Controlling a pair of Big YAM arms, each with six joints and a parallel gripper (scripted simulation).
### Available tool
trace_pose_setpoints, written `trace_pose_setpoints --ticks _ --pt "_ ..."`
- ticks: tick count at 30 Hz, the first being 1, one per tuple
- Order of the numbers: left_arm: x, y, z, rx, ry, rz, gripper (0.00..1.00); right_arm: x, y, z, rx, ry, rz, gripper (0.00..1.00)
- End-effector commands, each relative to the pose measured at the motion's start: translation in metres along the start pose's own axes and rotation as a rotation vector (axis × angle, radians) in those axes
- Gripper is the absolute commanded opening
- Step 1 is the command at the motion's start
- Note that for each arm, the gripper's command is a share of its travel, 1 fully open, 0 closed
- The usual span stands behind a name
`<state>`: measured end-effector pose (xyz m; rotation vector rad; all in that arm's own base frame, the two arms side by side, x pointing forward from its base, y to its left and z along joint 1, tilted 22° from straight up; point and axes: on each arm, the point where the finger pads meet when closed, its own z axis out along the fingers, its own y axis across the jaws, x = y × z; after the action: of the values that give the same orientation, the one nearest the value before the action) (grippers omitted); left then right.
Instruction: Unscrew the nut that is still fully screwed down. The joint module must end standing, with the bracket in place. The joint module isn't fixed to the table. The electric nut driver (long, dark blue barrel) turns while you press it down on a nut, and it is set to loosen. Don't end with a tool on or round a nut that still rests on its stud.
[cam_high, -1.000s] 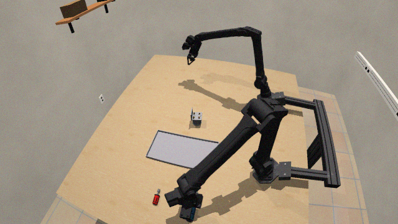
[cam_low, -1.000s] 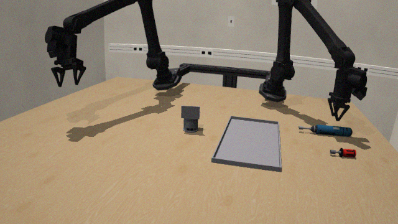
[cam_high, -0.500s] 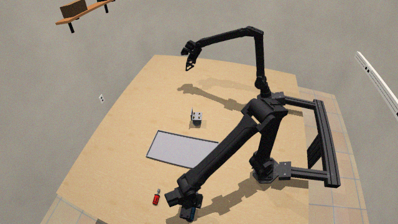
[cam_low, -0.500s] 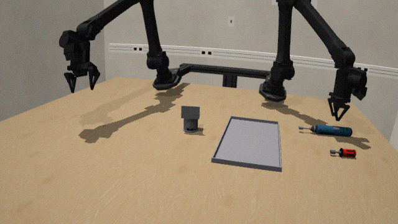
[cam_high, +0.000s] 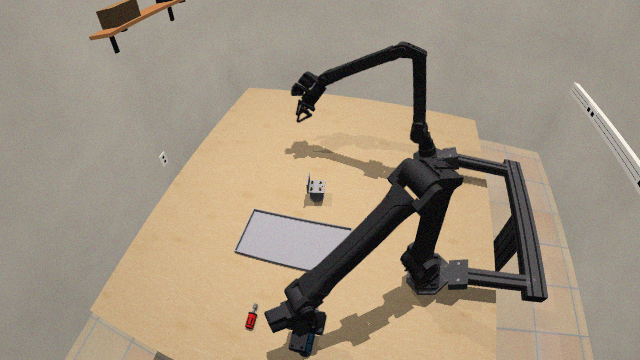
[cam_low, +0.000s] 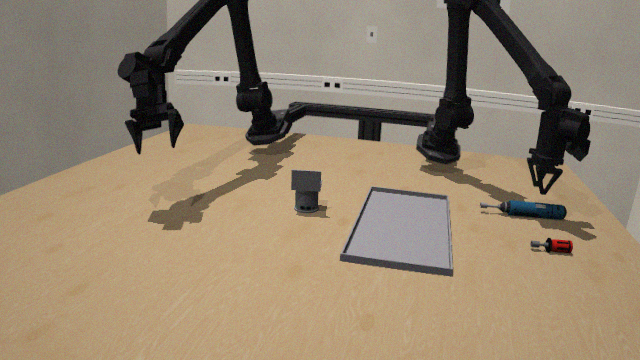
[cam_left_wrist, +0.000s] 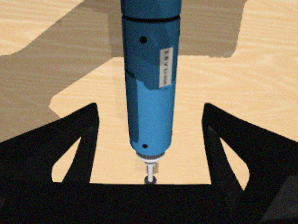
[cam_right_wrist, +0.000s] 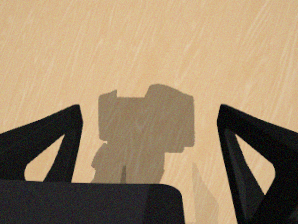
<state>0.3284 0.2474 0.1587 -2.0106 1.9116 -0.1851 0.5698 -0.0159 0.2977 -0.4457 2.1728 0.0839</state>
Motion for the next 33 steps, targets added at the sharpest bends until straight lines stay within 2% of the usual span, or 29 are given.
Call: trace_pose_setpoints --ticks 1,3,4,6,7,8,11,12,14,18,20,21,23,24,28,30,33 --pt "-0.006 -0.011 -0.009 0.025 -0.014 0.010 0.65 -0.017 0.024 -0.003 -0.018 -0.073 -0.068 0.86" --pt "-0.006 -0.011 -0.009 0.025 -0.014 0.010 0.65 -0.011 0.023 0.005 -0.022 -0.055 -0.062 0.86" --pt "-0.006 -0.011 -0.009 0.025 -0.014 0.010 0.65 -0.038 0.001 -0.008 0.018 -0.101 -0.063 0.86" --pt "-0.006 -0.011 -0.009 0.025 -0.014 0.010 0.65 -0.038 0.001 -0.008 0.018 -0.101 -0.063 0.86" --pt "-0.006 -0.011 -0.009 0.025 -0.014 0.010 0.65 -0.013 0.020 -0.004 -0.011 -0.081 -0.064 0.86" --pt "-0.006 -0.011 -0.009 0.025 -0.014 0.010 0.65 -0.016 0.038 -0.001 -0.036 -0.094 -0.089 0.86" --pt "-0.006 -0.011 -0.009 0.025 -0.014 0.010 0.65 -0.013 0.058 0.002 -0.062 -0.126 -0.121 0.86" --pt "-0.006 -0.011 -0.009 0.025 -0.014 0.010 0.65 -0.003 0.065 0.016 -0.080 -0.112 -0.124 0.86" --pt "-0.006 -0.011 -0.009 0.025 -0.014 0.010 0.65 0.003 0.078 0.023 -0.102 -0.122 -0.142 0.86" --pt "-0.006 -0.011 -0.009 0.025 -0.014 0.010 0.65 -0.008 0.105 0.010 -0.124 -0.200 -0.195 0.86" --pt "-0.006 -0.011 -0.009 0.025 -0.014 0.010 0.65 -0.001 0.105 0.019 -0.128 -0.182 -0.190 0.86" --pt "-0.006 -0.011 -0.009 0.025 -0.014 0.010 0.65 -0.029 0.084 0.009 -0.089 -0.225 -0.189 0.86" --pt "-0.006 -0.011 -0.009 0.025 -0.014 0.010 0.65 -0.029 0.084 0.009 -0.089 -0.225 -0.189 0.86" --pt "-0.006 -0.011 -0.009 0.025 -0.014 0.010 0.65 -0.004 0.104 0.009 -0.122 -0.209 -0.196 0.86" --pt "-0.006 -0.011 -0.009 0.025 -0.014 0.010 0.65 0.001 0.139 0.009 -0.170 -0.255 -0.246 0.86" --pt "-0.006 -0.011 -0.009 0.025 -0.014 0.010 0.65 0.016 0.153 0.024 -0.200 -0.245 -0.257 0.86" --pt "-0.006 -0.011 -0.009 0.025 -0.014 0.010 0.65 0.013 0.172 0.014 -0.220 -0.299 -0.293 0.86"
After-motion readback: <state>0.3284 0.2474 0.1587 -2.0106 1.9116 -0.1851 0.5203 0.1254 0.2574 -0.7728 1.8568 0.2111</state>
